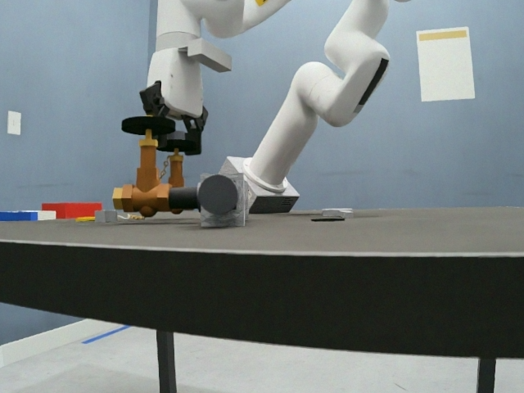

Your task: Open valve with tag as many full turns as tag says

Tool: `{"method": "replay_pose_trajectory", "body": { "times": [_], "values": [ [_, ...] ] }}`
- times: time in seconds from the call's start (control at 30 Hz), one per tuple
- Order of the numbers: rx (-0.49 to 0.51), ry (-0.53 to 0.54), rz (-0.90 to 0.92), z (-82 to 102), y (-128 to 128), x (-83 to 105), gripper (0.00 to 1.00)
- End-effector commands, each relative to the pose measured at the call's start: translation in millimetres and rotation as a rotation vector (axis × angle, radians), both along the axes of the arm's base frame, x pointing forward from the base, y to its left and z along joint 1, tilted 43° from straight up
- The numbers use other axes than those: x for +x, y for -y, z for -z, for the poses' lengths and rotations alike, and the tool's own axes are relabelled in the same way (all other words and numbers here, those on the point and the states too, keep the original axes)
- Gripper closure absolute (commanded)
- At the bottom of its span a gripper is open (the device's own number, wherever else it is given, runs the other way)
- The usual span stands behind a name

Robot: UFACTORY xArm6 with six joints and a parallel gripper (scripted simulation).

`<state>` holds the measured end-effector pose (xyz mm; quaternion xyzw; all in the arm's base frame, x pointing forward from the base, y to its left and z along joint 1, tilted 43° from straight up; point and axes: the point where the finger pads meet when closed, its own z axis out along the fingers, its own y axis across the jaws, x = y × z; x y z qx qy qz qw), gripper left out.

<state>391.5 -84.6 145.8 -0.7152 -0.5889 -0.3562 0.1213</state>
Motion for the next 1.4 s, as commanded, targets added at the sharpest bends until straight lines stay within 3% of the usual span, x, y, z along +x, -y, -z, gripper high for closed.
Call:
{"method": "replay_pose_trajectory", "body": {
  "times": [0.0,0.77,1.1,1.37],
  "values": [
    [-0.002,0.001,0.002,0.0,1.1,0.2,0.00],
    [0.014,-0.025,0.033,0.0,1.1,0.2,0.00],
    [0.103,-0.167,0.206,0.0,1.1,0.2,0.00],
    [0.254,-0.405,0.497,0.0,1.1,0.2,0.00]
  ]
}}
